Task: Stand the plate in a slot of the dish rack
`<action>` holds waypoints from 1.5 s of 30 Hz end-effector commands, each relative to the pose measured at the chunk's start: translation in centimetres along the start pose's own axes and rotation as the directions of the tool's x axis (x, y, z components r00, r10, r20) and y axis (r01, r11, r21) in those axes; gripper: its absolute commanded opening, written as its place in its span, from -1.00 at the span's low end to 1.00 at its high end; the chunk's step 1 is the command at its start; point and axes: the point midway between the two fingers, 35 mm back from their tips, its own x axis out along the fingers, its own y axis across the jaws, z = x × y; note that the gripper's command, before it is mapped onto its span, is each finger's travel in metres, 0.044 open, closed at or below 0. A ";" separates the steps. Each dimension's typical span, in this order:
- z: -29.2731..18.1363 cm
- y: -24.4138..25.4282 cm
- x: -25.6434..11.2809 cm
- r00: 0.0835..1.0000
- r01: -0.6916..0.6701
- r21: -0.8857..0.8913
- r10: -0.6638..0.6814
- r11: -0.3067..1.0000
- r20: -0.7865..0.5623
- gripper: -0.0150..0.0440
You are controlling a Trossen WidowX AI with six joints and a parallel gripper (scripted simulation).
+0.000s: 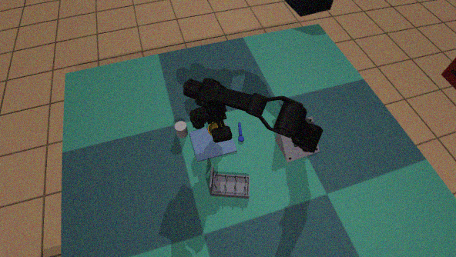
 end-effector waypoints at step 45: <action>-0.7 9.5 -11.8 1.000 0.001 0.613 -0.016 0.790 0.020 -0.49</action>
